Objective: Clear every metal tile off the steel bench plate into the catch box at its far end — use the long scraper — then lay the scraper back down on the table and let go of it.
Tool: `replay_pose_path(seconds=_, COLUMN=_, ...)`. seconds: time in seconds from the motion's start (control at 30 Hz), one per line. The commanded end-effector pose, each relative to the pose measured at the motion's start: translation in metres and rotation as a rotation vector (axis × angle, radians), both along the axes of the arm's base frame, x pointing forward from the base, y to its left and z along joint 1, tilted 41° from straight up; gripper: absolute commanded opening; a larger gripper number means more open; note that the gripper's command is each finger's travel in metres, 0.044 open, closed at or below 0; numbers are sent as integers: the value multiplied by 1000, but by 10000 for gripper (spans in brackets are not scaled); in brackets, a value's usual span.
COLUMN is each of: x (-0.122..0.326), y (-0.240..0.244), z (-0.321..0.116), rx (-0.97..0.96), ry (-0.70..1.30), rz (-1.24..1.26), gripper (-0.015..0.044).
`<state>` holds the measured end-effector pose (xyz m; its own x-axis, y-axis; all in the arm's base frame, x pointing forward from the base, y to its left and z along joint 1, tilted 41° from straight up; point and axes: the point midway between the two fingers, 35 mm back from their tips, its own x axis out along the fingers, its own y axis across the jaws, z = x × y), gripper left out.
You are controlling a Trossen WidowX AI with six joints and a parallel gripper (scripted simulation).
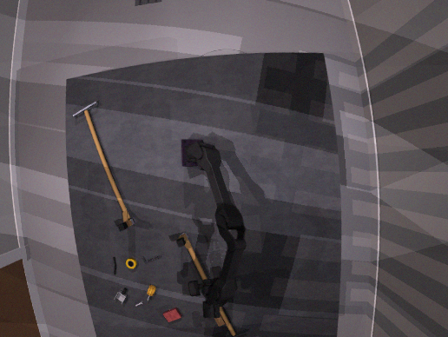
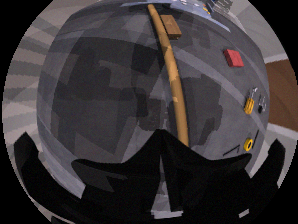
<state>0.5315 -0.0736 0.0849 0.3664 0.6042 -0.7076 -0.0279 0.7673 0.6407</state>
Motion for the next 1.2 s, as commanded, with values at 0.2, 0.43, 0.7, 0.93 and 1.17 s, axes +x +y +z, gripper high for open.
replay_pose_path(seconds=0.2, x=-12, y=4, z=4, rx=-5, ry=40, rz=12, gripper=0)
replay_pose_path(seconds=0.43, x=-7, y=13, z=-8, rx=-5, ry=40, rz=12, gripper=0)
replay_pose_path(seconds=0.7, x=-3, y=25, z=-22, rx=-5, ry=40, rz=12, gripper=0)
replay_pose_path(seconds=0.93, x=-1, y=35, z=-35, rx=-5, ry=39, rz=12, gripper=0)
replay_pose_path(seconds=1.17, x=1, y=46, z=-47, rx=-4, ry=39, rz=12, gripper=0)
